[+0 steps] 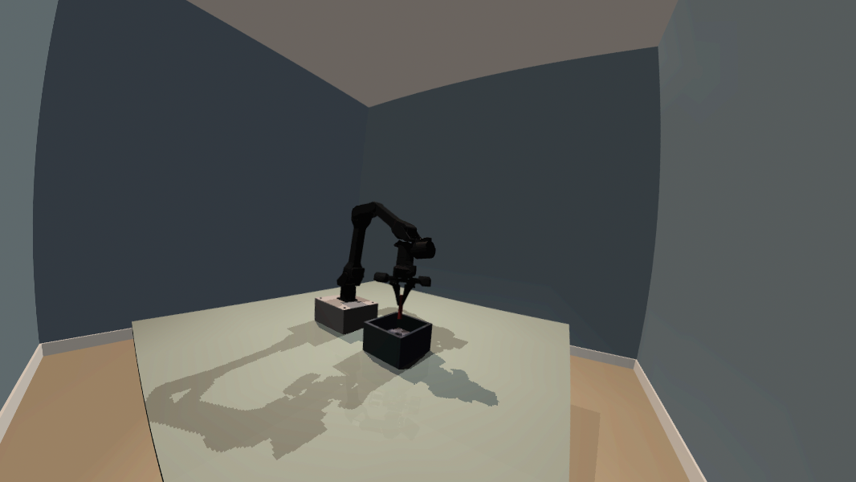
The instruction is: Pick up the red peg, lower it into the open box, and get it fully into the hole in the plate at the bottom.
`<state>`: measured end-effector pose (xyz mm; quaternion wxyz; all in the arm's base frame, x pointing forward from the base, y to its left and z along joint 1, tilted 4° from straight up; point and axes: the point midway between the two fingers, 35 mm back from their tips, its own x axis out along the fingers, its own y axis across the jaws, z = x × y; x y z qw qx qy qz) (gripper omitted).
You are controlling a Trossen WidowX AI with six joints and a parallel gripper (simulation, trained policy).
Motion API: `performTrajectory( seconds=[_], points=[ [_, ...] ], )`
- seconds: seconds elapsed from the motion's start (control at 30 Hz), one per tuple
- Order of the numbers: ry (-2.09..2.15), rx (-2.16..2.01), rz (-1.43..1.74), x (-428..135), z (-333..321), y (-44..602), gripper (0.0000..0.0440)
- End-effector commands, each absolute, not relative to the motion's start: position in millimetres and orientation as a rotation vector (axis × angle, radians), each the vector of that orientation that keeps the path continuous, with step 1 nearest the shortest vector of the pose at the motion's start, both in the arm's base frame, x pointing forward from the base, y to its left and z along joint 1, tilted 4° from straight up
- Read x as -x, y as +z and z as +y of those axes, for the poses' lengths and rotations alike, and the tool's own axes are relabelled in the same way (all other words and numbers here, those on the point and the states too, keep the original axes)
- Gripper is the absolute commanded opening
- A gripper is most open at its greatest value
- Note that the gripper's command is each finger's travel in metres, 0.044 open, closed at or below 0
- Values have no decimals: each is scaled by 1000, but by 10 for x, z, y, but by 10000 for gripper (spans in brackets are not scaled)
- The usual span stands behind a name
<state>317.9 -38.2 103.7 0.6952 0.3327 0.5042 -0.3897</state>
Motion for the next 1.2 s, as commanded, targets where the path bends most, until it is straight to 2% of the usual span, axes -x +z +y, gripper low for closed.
performTrajectory(
  seconds=[0.0,0.27,0.33,0.5,0.57,0.73,0.97,1.17],
  points=[
    [-879,-759,1145,-3236,-468,941,6],
    [-893,-783,1192,-3320,-566,699,7],
    [-895,-781,1207,-3333,-580,617,19],
    [-894,-757,1252,-3356,-624,420,132],
    [-897,-735,1271,-3371,-658,359,146],
    [-894,-738,1253,-3532,-776,302,277],
    [-881,-739,1196,-3760,-938,336,436],
    [-872,-755,1097,-3970,-1126,453,440]
  ],
)
